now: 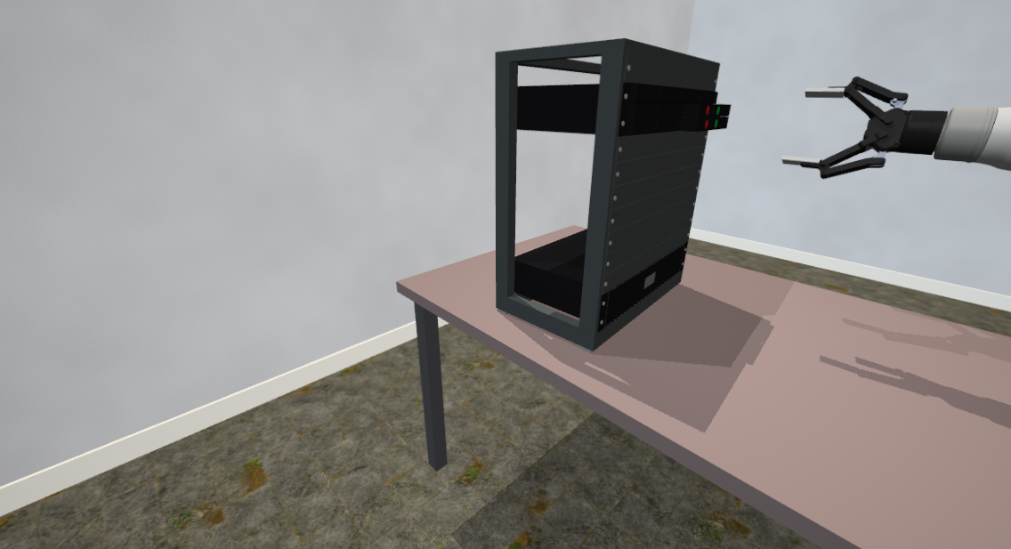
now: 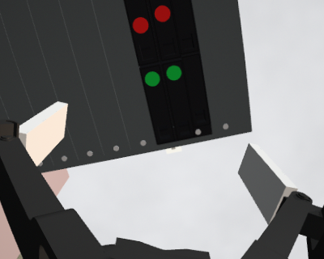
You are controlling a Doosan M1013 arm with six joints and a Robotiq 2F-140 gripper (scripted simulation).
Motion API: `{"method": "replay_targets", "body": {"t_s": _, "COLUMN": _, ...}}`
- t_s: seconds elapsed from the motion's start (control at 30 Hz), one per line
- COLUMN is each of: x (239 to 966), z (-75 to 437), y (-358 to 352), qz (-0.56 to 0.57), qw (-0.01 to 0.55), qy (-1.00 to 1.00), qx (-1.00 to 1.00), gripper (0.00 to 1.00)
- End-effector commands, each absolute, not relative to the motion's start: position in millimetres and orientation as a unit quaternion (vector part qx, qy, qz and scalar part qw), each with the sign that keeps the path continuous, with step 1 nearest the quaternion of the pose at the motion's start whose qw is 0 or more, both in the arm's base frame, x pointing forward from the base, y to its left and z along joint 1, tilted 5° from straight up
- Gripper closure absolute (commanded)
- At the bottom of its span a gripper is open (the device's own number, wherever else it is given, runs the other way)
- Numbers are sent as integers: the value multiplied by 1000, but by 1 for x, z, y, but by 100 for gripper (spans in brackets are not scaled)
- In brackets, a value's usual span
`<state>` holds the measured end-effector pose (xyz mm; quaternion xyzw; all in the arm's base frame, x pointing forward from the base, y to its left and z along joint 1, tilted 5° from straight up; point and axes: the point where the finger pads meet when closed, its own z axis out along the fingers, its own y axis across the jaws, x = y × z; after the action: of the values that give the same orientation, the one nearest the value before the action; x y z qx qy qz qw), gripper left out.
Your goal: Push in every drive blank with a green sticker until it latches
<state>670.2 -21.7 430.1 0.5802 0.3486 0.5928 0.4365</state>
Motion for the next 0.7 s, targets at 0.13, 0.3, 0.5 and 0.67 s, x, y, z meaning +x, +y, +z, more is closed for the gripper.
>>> {"method": "replay_targets", "body": {"t_s": 0.13, "x": 654, "z": 435, "y": -1, "qz": 547, "qw": 491, "qy": 405, "qx": 543, "gripper": 0}}
{"method": "replay_targets", "body": {"t_s": 0.3, "x": 647, "z": 437, "y": 6, "qz": 531, "qw": 508, "qy": 427, "qx": 528, "gripper": 0}}
{"method": "replay_targets", "body": {"t_s": 0.5, "x": 641, "z": 439, "y": 13, "qz": 515, "qw": 524, "qy": 447, "qx": 511, "gripper": 0}}
{"method": "replay_targets", "body": {"t_s": 0.67, "x": 637, "z": 440, "y": 18, "qz": 503, "qw": 535, "qy": 460, "qx": 499, "gripper": 0}}
